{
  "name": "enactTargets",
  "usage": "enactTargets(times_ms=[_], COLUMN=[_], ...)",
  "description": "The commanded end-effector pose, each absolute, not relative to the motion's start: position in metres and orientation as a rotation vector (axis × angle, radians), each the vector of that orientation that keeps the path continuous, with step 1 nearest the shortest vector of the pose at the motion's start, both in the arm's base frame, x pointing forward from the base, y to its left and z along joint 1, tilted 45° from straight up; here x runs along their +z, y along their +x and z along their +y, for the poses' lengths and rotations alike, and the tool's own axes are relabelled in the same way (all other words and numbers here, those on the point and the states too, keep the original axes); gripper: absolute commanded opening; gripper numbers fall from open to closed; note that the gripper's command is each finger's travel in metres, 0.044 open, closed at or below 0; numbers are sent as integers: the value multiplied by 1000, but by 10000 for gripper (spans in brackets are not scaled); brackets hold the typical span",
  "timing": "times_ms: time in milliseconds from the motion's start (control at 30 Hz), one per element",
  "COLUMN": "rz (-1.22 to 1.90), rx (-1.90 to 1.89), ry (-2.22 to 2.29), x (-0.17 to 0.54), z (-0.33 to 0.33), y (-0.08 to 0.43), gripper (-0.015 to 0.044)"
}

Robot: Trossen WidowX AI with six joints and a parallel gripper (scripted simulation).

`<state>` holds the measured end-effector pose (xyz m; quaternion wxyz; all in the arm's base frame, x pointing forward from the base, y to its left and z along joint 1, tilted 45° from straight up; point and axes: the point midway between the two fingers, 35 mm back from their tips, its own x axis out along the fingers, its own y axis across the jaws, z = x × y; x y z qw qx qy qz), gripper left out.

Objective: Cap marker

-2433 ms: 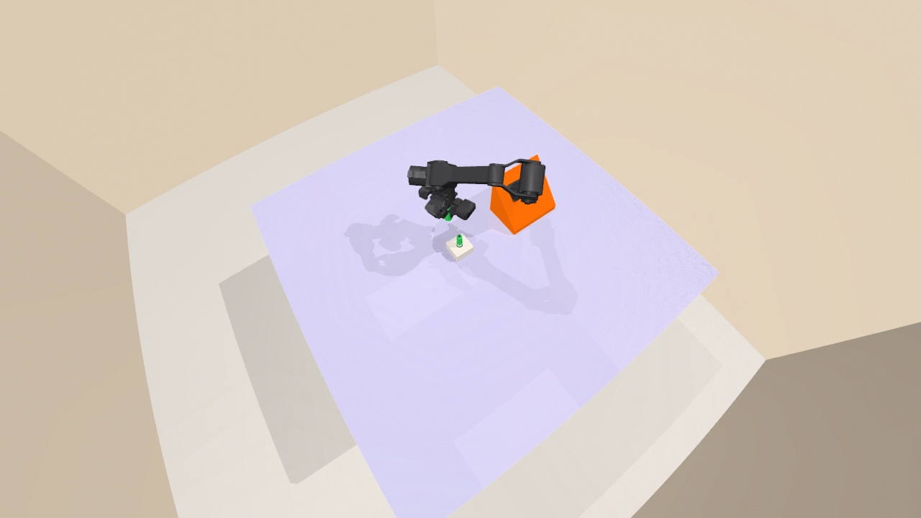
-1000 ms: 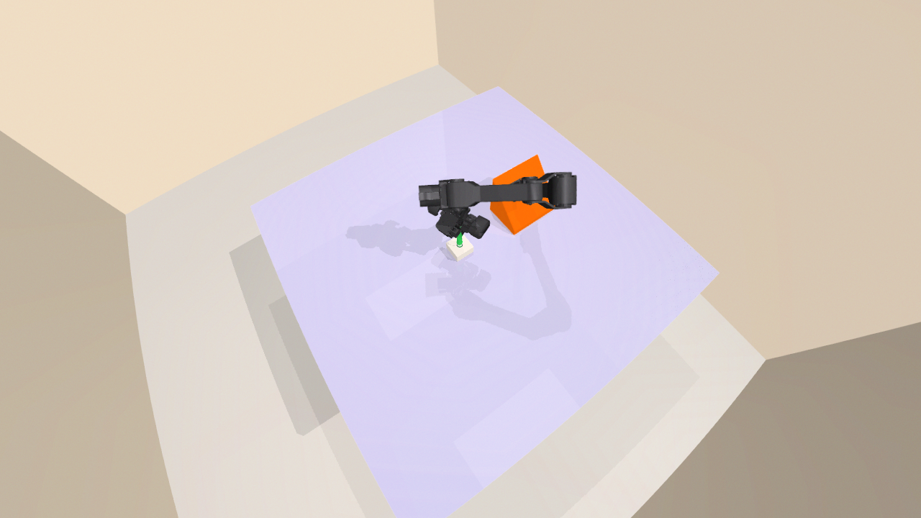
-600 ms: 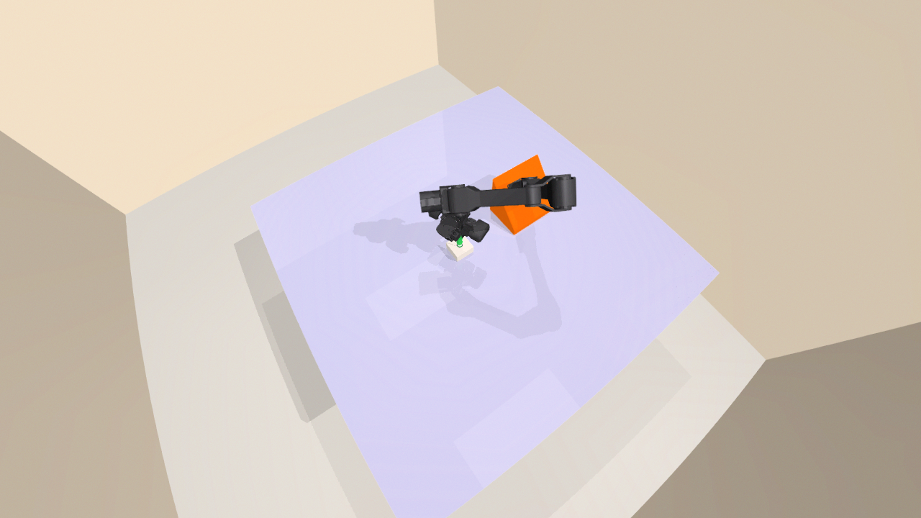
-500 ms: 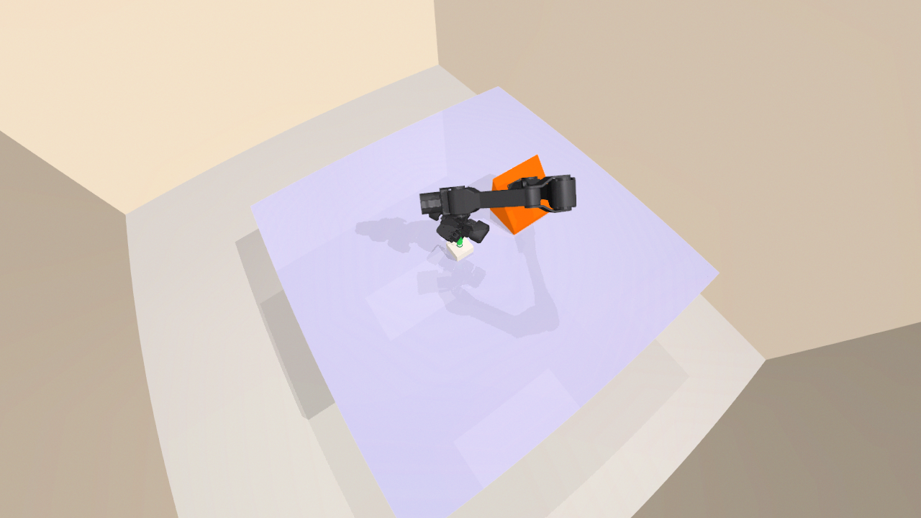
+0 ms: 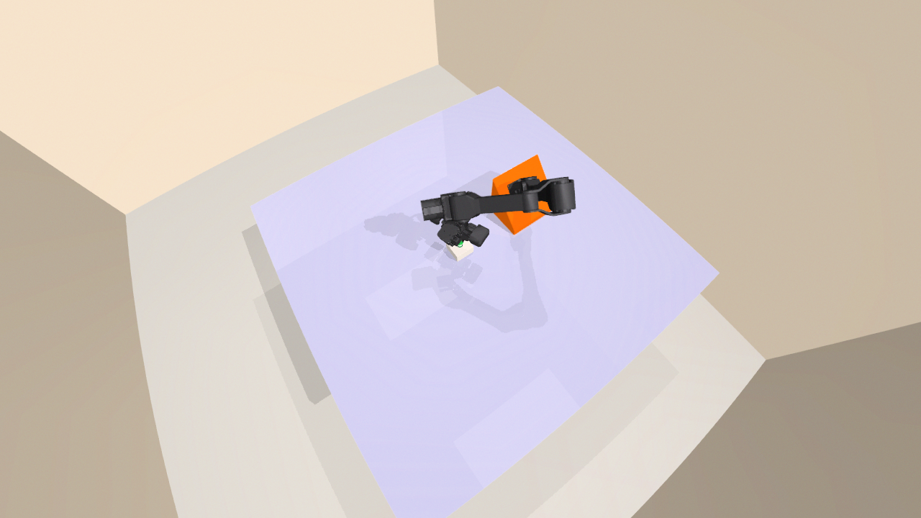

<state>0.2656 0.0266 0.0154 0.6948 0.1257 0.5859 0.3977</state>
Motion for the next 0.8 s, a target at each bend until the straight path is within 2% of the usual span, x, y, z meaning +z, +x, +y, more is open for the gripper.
enactTargets(times_ms=[0,167,700,767], rz=[1310,1310,1309,1309], rx=[887,887,889,889], ry=[291,291,283,283], x=[14,14,14,14], z=[29,29,28,28], y=[265,265,265,265], gripper=[0,0,420,440])
